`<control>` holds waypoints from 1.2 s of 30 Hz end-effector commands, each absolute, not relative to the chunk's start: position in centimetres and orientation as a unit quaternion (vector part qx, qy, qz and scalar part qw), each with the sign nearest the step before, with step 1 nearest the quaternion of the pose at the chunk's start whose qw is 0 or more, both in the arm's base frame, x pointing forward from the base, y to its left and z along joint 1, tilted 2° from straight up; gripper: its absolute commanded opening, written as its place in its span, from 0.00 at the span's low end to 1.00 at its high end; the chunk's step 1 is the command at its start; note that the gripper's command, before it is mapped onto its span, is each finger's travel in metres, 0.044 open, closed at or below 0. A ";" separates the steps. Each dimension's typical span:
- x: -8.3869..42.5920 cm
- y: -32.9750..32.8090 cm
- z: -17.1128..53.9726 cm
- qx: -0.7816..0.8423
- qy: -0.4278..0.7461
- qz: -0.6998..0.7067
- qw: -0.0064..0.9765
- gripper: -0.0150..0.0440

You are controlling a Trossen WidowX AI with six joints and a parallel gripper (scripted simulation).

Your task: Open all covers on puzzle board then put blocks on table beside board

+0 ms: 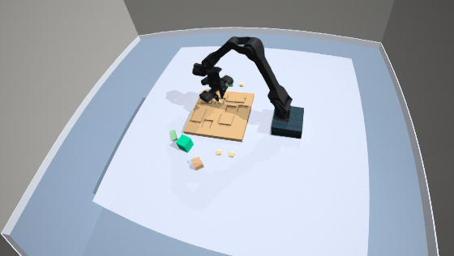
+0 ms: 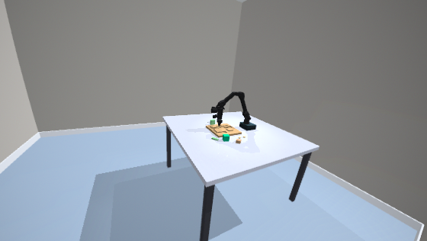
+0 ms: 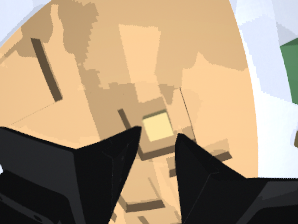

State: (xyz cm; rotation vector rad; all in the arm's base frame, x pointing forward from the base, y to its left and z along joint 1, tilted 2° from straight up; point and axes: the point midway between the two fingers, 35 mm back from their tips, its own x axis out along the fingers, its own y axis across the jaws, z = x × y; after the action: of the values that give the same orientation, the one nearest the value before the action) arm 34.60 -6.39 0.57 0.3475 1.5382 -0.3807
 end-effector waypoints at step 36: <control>34.7 -6.1 5.6 0.481 0.507 -0.494 0.517 0.50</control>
State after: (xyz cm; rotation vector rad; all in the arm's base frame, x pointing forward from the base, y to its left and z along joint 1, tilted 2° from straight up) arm 34.71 -6.12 5.35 1.1200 1.2407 -1.1484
